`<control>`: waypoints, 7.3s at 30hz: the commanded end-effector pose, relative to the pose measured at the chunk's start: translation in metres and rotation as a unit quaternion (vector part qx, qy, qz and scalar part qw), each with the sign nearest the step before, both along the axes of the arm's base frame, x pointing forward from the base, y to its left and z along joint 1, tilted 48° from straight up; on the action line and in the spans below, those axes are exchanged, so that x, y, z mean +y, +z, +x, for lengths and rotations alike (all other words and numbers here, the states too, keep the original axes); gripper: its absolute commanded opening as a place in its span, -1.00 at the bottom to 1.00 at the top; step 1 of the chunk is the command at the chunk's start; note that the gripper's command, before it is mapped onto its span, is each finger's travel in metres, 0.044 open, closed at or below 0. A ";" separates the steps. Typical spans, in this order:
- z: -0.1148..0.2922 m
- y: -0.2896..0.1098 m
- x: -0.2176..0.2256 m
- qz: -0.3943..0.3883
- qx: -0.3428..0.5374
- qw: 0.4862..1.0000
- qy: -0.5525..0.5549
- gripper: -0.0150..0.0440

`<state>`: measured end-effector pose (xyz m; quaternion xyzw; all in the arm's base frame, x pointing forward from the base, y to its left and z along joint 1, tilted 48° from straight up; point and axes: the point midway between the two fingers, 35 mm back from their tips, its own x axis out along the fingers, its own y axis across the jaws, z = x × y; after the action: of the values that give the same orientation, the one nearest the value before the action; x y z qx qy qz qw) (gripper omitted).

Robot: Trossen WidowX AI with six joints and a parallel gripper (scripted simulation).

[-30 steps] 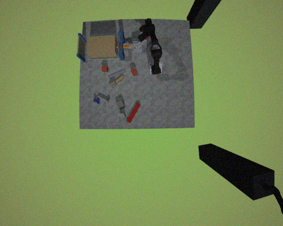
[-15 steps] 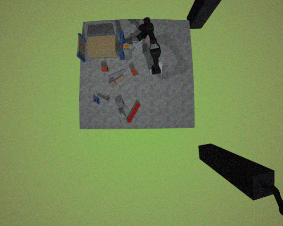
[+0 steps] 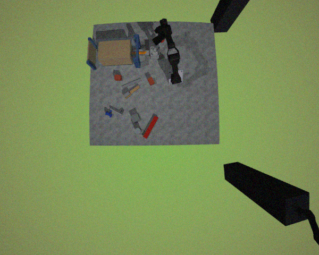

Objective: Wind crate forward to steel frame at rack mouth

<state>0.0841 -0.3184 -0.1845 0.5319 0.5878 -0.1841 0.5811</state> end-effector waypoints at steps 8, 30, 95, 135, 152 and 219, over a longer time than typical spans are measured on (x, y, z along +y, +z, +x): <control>0.025 -0.009 -0.008 -0.007 -0.012 1.000 0.004 -0.49; 0.051 -0.013 -0.014 -0.007 -0.013 1.000 0.004 -0.49; 0.127 0.003 0.000 -0.006 -0.016 1.000 0.004 -0.49; 0.157 0.030 0.027 -0.004 -0.016 1.000 0.004 -0.49; 0.164 0.045 0.041 -0.003 -0.016 1.000 0.004 -0.49; 0.148 0.099 0.095 -0.001 -0.016 1.000 0.003 -0.49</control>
<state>0.2389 -0.2331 -0.0894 0.5248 0.5753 -0.1778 0.6017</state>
